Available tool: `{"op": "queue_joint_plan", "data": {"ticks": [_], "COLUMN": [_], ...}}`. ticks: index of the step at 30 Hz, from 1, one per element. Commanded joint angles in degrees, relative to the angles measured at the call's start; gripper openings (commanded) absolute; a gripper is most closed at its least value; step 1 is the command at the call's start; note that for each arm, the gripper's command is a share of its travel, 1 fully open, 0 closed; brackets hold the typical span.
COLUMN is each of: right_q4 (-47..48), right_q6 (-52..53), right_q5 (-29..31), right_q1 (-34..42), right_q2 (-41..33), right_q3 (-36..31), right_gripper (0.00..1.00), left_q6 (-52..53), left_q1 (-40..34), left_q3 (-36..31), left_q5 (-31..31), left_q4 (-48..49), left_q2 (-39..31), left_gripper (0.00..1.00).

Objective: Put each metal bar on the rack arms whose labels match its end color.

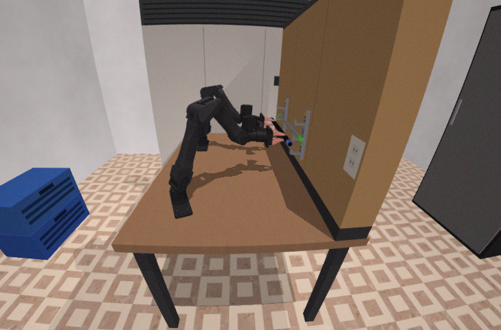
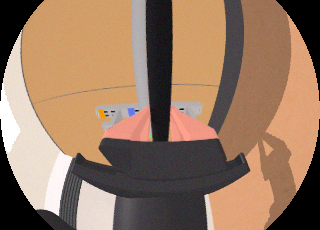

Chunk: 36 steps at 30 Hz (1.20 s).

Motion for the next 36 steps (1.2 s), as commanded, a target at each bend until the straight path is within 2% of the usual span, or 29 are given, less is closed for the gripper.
{"op": "queue_joint_plan", "data": {"ticks": [1, 36], "right_q4": [-1.8, -13.8], "right_q6": [-1.1, -1.2], "right_q5": [1.1, 1.1], "right_q1": [-0.1, -0.1], "right_q2": [-2.6, -7.7], "right_q3": [2.1, 9.0], "right_gripper": [0.0, 0.0], "left_q6": [0.4, 0.4], "left_q1": [-0.2, -0.2], "left_q3": [2.6, 10.2], "left_q5": [-1.1, -1.1], "left_q4": [-2.3, -16.3], "left_q2": [-2.6, -9.1], "left_gripper": [0.0, 0.0]}}
